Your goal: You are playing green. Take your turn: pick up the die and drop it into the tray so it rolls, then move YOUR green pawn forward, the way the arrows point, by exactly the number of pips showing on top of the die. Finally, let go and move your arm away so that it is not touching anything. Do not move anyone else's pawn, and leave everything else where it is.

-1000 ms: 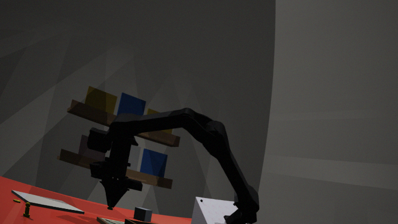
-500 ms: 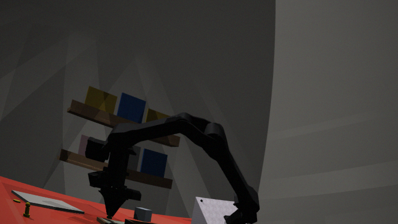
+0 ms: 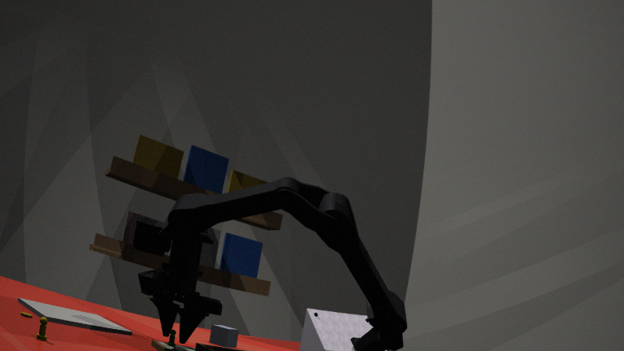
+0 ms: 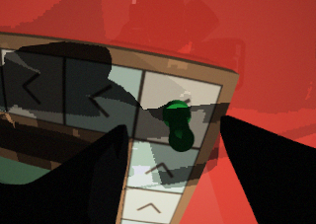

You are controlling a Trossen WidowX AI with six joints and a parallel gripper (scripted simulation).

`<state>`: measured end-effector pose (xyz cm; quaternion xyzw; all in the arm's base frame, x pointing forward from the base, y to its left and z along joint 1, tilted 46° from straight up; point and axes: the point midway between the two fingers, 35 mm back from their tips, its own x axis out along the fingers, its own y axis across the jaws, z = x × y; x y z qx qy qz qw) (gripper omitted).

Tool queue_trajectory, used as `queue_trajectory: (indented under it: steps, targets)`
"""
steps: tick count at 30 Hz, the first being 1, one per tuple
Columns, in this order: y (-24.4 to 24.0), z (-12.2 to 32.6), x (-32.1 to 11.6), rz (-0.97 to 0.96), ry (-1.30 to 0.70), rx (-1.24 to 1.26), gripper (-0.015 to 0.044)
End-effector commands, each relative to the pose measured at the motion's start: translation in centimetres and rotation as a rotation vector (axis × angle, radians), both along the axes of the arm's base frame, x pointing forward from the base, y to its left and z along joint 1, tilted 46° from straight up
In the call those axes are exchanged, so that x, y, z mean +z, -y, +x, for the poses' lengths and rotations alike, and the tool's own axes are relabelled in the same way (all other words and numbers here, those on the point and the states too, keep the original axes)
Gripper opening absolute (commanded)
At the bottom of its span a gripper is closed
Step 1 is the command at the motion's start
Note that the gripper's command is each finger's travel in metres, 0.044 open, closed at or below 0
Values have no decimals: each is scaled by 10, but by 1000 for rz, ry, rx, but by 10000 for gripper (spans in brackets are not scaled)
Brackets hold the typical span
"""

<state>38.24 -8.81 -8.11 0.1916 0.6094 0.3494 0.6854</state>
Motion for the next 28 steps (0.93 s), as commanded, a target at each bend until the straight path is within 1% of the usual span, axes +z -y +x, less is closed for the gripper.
queue_trajectory:
  steps: [1,5,7,9,14,20,21,28]
  targets:
    - [27,0,22,-6,9,-9,341]
    - [34,0,30,-5,9,-9,440]
    - [35,-2,32,-6,7,-11,440]
    - [39,-15,46,-8,-7,-25,440]
    - [44,-72,95,-12,-63,-77,440]
    - [30,-146,141,-6,-129,-137,440]
    - [40,-113,125,-13,-94,-120,440]
    - [40,-113,125,-13,-94,-120,440]
